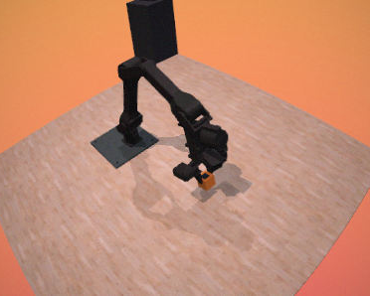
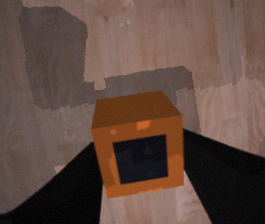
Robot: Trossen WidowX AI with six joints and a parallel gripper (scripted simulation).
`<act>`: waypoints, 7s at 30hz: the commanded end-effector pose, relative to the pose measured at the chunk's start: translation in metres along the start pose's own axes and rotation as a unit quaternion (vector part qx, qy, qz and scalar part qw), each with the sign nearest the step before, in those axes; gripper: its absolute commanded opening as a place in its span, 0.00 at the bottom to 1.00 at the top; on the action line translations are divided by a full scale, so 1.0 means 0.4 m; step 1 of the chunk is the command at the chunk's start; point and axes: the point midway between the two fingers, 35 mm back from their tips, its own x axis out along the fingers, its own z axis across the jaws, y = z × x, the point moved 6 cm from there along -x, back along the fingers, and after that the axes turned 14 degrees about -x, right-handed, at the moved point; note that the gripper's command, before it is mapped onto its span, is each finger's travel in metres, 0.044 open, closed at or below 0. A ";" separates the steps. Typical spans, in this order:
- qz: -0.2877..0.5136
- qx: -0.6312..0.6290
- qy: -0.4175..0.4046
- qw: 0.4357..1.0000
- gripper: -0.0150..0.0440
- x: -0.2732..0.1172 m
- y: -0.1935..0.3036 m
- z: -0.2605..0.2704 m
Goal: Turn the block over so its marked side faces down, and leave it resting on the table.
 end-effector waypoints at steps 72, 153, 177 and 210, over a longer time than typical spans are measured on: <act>-0.404 0.002 0.104 0.909 0.25 0.122 0.150 0.035; -0.150 0.003 0.040 0.988 1.00 -0.106 0.092 0.021; 0.098 0.003 -0.023 0.995 1.00 -0.140 -0.087 -0.021; 0.098 0.003 -0.023 0.995 1.00 0.021 -0.056 -0.013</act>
